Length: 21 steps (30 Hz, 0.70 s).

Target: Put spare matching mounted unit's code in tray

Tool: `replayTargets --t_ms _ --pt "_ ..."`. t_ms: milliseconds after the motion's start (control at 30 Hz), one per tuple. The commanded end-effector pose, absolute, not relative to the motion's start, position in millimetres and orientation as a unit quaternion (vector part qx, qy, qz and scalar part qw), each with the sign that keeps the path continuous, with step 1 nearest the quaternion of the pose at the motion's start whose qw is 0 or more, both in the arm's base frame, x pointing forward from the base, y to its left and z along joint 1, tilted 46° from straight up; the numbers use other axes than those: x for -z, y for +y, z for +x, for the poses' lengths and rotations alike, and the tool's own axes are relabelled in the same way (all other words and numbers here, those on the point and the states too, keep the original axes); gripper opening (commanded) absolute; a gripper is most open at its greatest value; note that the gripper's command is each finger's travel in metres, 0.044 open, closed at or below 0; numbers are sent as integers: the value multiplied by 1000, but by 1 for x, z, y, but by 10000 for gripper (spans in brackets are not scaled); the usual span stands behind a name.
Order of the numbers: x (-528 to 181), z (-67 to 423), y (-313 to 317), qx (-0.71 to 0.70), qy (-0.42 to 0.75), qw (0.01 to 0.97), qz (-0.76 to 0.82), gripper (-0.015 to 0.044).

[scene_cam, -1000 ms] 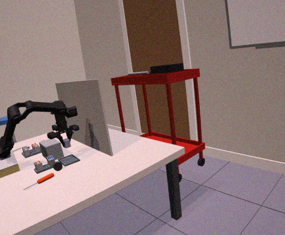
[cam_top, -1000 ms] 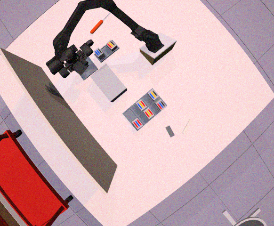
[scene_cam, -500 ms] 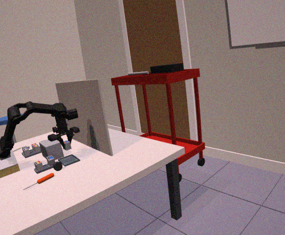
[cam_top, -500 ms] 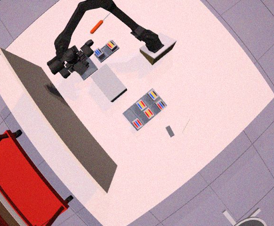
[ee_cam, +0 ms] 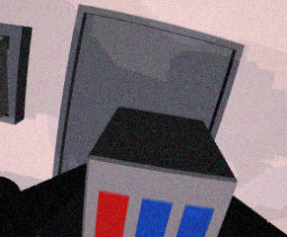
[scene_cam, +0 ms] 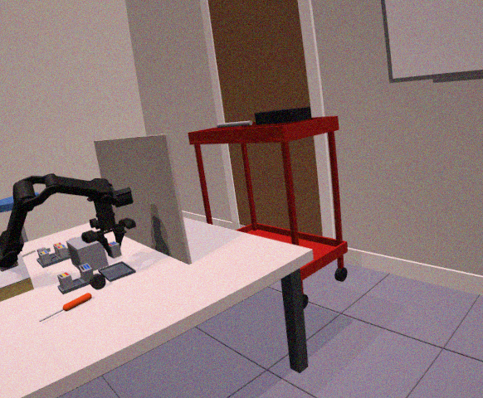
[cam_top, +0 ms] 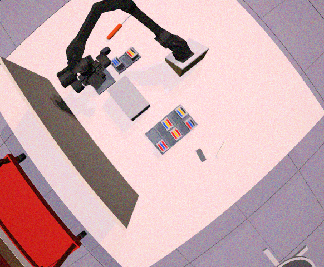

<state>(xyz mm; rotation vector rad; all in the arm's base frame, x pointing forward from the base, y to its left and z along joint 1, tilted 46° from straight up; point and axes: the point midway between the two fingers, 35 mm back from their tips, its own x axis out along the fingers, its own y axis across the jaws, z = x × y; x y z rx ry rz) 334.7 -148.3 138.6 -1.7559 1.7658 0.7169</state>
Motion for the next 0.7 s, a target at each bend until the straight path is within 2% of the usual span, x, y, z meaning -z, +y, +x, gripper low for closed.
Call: replayTargets --t_ms 0,667 --pt "-135 333 -151 -269 655 271 -652 0" --pt "-123 331 -164 -268 656 270 -652 0"
